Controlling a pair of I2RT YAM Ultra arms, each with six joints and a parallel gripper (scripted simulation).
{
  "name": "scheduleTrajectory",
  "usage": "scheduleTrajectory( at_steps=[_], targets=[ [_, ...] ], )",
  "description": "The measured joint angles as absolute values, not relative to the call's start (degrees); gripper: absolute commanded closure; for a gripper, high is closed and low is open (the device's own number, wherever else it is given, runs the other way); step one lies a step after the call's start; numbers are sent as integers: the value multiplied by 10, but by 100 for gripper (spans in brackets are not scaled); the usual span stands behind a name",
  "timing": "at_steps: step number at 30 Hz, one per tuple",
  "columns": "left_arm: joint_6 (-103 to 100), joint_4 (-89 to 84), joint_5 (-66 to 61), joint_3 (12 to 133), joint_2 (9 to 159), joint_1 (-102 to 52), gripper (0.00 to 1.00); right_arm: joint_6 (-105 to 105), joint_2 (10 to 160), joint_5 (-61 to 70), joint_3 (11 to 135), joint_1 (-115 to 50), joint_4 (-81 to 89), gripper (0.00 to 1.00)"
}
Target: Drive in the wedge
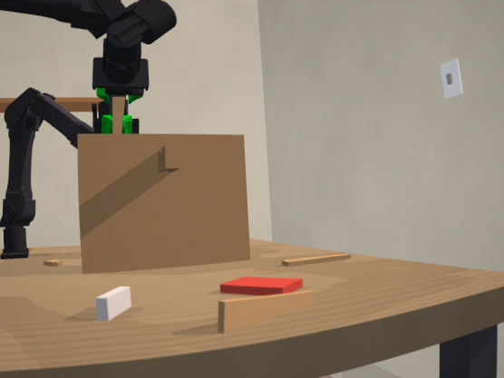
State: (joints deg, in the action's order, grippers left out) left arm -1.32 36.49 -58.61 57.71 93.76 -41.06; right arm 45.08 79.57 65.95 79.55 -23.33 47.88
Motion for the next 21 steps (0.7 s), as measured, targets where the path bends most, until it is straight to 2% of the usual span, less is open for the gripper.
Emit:
scheduleTrajectory(
  at_steps=[21],
  targets=[
    [-13, 365, -586, 577, 938, -411, 99, 397, 790, 639, 772, -263, 409, 58]
  ],
)
